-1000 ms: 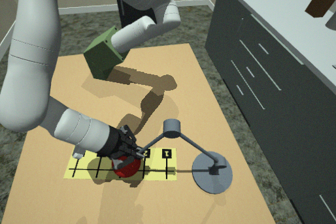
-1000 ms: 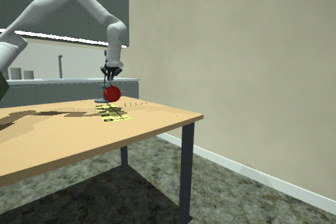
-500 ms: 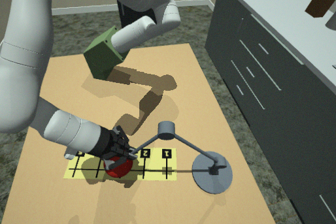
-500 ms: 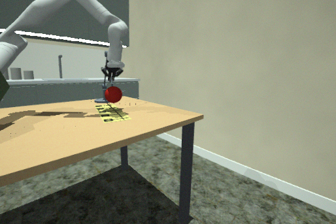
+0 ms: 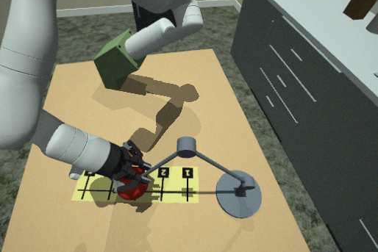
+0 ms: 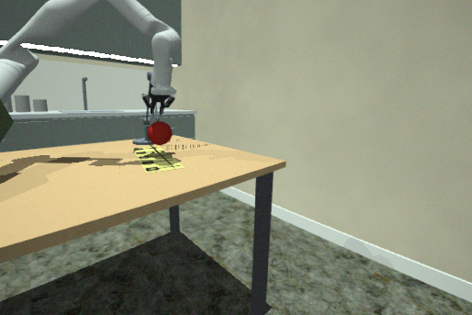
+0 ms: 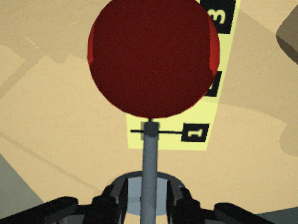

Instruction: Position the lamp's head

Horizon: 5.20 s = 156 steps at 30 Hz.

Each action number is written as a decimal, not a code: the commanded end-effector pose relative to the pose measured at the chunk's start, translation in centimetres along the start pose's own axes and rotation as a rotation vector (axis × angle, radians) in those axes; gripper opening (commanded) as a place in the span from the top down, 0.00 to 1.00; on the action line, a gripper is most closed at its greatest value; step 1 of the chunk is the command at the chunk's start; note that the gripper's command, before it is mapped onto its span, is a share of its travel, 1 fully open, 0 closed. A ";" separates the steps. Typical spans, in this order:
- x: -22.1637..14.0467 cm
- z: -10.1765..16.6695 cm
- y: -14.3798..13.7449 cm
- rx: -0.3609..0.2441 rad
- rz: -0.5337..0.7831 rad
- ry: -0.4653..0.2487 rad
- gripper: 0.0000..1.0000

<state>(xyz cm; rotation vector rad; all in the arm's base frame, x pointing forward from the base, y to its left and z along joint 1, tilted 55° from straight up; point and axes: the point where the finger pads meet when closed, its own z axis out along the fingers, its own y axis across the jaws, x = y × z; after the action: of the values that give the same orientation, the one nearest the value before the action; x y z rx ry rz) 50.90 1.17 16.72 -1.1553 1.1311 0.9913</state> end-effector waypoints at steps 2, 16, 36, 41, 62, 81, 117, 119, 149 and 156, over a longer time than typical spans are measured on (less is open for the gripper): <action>-0.1 -0.1 0.0 0.002 -0.001 0.000 0.00; -0.3 0.1 0.1 -0.004 -0.003 -0.005 0.00; -0.3 0.1 0.0 -0.003 -0.003 -0.005 0.00; -0.3 0.1 0.0 -0.003 -0.003 -0.005 0.00; -0.3 0.1 0.0 -0.003 -0.003 -0.005 0.00; -0.3 0.1 0.0 -0.003 -0.003 -0.005 0.00; -0.4 -12.4 0.3 -0.012 -0.001 -0.007 0.00; -0.4 -12.4 0.3 -0.013 0.000 -0.007 0.00; -0.5 -12.1 0.5 -0.017 0.001 -0.007 0.00; -0.5 -12.1 0.5 -0.017 0.001 -0.007 0.00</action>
<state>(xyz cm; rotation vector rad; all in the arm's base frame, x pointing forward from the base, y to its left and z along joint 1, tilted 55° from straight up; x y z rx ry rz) 48.60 -10.67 16.62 -1.1639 1.1188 1.0085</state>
